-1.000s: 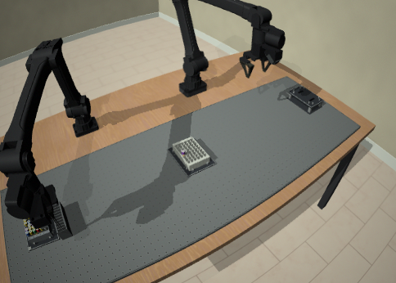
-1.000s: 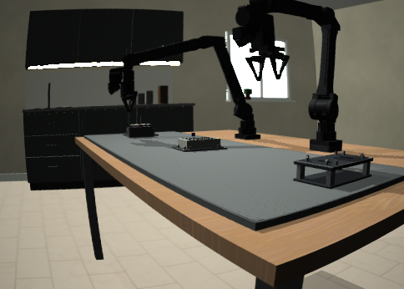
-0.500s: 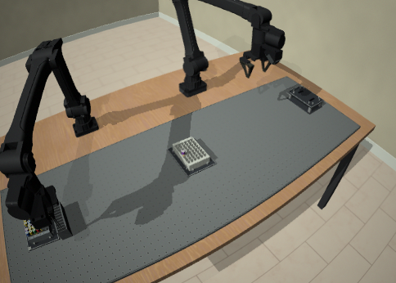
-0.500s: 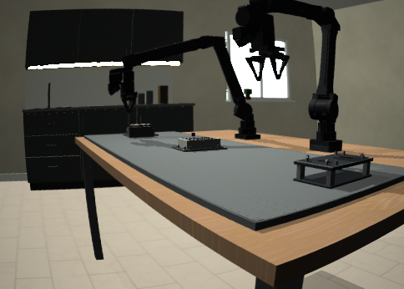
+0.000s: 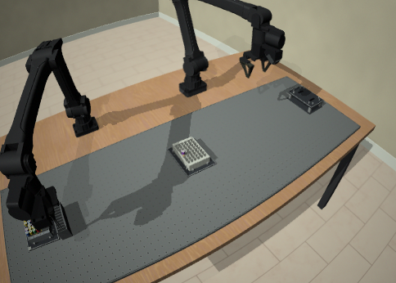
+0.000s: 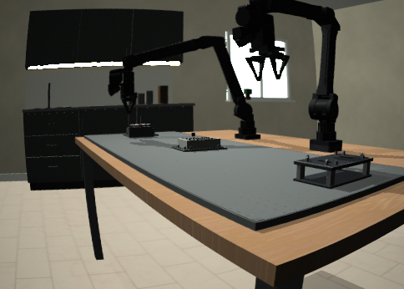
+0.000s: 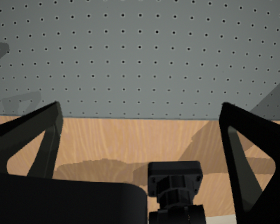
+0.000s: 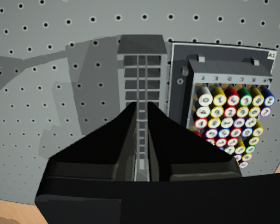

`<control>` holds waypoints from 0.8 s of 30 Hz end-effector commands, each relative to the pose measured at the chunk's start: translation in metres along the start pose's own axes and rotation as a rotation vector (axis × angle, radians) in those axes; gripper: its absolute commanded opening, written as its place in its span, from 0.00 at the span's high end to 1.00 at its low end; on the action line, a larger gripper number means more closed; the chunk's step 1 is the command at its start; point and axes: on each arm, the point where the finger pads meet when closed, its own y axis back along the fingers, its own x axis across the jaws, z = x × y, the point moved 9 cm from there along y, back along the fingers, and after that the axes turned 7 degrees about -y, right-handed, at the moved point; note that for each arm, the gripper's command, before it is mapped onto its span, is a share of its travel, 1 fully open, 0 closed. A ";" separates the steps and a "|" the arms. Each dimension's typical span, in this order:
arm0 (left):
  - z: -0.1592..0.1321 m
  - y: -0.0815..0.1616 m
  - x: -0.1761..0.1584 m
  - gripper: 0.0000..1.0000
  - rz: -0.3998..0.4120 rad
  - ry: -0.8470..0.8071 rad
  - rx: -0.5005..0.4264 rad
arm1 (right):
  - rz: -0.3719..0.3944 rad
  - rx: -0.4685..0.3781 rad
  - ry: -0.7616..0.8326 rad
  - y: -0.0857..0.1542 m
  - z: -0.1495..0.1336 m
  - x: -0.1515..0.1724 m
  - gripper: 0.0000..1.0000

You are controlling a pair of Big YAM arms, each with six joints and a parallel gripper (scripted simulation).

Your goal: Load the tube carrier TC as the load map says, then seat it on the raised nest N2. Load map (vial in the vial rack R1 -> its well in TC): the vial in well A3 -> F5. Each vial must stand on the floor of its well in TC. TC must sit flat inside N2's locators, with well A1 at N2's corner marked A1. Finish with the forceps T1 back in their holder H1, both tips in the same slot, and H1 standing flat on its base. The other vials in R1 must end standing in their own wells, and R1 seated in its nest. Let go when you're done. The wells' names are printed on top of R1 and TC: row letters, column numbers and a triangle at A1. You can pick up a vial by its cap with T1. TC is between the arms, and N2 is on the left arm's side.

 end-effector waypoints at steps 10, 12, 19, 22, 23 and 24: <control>0.005 0.014 0.000 0.00 0.009 -0.015 -0.030 | 0.009 0.021 0.003 -0.022 0.006 0.006 0.93; 0.005 0.014 0.000 0.00 0.009 -0.015 -0.030 | 0.009 0.021 0.003 -0.023 0.006 0.006 0.93; 0.005 0.014 0.000 0.00 0.009 -0.015 -0.030 | 0.010 0.025 0.003 -0.024 0.006 0.006 0.93; 0.005 0.014 0.000 0.00 0.009 -0.015 -0.030 | 0.009 0.021 0.003 -0.025 0.006 0.006 0.93; 0.005 0.014 0.000 0.00 0.009 -0.015 -0.030 | 0.009 0.021 0.003 -0.025 0.006 0.006 0.93; 0.005 0.014 0.000 0.00 0.009 -0.015 -0.030 | 0.009 0.021 0.003 -0.026 0.006 0.006 0.93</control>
